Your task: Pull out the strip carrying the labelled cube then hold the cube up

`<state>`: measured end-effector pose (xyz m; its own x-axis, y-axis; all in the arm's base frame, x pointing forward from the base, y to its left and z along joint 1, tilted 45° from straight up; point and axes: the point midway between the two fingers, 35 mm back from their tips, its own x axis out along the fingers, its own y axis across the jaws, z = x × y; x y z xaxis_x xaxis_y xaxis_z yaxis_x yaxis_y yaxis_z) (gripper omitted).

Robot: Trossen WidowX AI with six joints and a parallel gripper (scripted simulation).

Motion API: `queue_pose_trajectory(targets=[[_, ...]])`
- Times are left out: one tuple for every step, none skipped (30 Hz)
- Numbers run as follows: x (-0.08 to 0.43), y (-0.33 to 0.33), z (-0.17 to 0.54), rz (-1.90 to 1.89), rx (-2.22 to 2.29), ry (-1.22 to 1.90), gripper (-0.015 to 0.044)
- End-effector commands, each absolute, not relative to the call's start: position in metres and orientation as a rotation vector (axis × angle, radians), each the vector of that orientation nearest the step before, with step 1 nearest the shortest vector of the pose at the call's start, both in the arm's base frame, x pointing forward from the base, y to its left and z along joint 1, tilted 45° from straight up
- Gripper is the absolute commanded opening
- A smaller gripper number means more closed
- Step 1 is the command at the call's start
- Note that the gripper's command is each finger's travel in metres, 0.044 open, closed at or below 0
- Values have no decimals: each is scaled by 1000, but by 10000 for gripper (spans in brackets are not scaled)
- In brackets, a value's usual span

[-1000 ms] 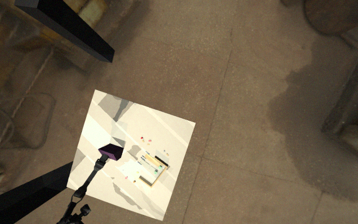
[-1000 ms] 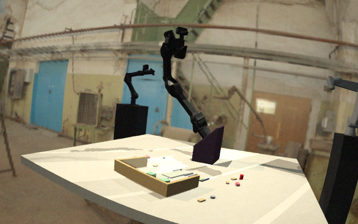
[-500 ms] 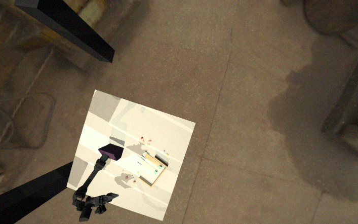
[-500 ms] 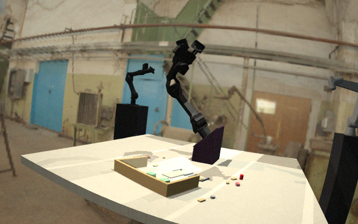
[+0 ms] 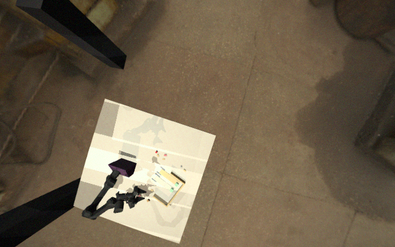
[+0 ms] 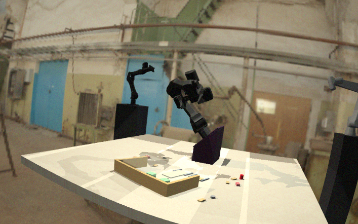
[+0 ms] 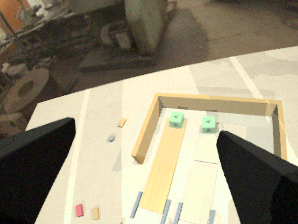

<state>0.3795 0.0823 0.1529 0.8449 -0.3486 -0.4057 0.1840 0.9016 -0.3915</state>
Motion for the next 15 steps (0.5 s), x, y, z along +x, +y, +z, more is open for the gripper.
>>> queue_pose_trajectory(targets=[[356,44,118,-362,-505,527,400],[348,34,109,-381,-547,541,400],[339,24,100,-400,-589,557,400],[330,13,92,-418,-631,573,400],[323,5,86,-433,-665,587,400],[318,0,82,-442,-685,596,400],[316,-1,81,-445,-692,599,400],[316,-1,81,-445,-692,599,400],[316,-1,81,-445,-692,599,400],[316,-1,81,-445,-692,599,400],[316,-1,81,-445,-692,599,400],[316,-1,81,-445,-692,599,400],[316,-1,81,-445,-692,599,400],[316,-1,81,-445,-692,599,400],[316,-1,81,-445,-692,599,400]])
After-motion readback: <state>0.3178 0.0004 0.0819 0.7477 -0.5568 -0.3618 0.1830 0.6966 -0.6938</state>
